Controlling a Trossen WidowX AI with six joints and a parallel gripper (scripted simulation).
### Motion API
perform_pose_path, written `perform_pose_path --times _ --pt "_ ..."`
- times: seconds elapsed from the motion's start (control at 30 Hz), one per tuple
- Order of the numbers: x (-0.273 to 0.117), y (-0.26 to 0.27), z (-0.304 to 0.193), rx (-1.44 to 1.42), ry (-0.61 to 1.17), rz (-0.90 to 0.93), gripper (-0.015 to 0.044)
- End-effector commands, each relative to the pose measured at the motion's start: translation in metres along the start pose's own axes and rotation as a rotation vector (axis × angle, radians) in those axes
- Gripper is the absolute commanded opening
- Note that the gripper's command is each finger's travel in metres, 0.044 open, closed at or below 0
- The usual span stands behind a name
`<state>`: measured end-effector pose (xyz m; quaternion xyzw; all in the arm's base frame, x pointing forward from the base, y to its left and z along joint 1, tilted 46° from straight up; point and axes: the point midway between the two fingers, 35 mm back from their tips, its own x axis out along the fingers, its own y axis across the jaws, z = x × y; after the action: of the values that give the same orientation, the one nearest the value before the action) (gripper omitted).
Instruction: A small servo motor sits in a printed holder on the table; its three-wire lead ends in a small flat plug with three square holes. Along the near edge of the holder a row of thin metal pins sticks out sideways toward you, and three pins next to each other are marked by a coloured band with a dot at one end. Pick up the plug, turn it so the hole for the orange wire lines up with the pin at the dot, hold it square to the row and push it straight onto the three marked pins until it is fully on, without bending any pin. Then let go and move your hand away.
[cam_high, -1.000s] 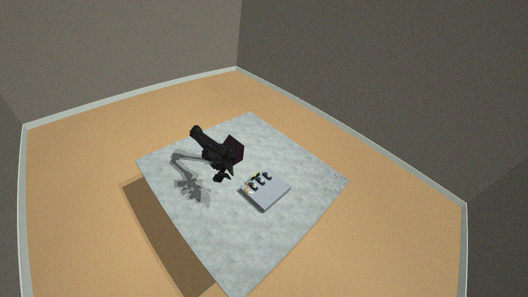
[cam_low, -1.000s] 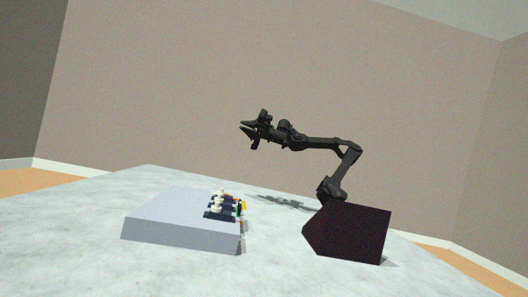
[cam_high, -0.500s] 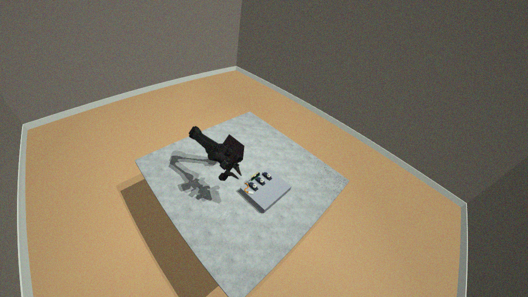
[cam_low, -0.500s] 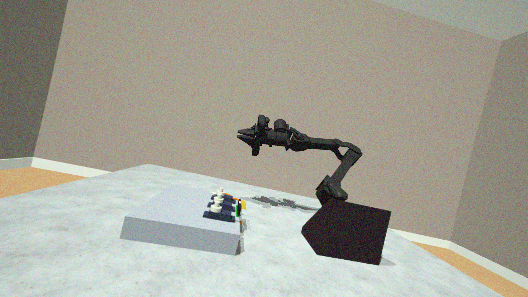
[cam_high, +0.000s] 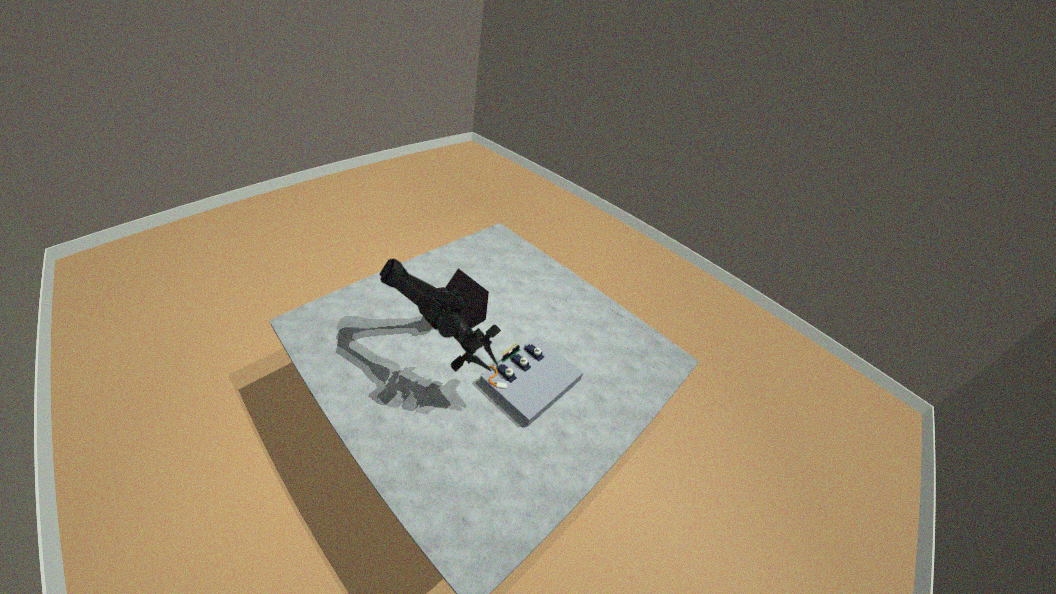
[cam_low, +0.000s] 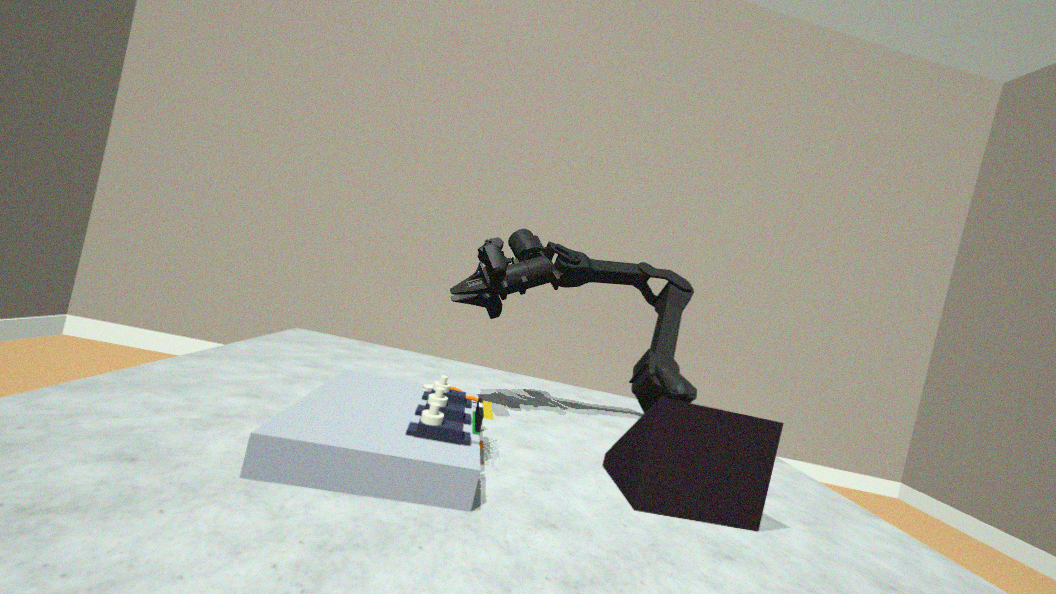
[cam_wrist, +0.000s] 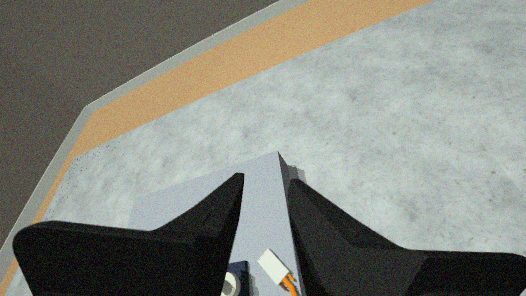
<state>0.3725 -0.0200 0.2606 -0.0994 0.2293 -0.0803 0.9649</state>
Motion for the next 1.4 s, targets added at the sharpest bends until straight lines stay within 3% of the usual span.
perform_pose_path --times 0.0,0.57,1.37 --pt "0.015 0.001 -0.012 -0.070 0.115 -0.027 0.0115" --pt "0.051 0.002 -0.058 -0.389 0.551 -0.099 0.0115" --pt "0.072 -0.001 -0.101 -0.971 1.107 -0.106 0.0115"
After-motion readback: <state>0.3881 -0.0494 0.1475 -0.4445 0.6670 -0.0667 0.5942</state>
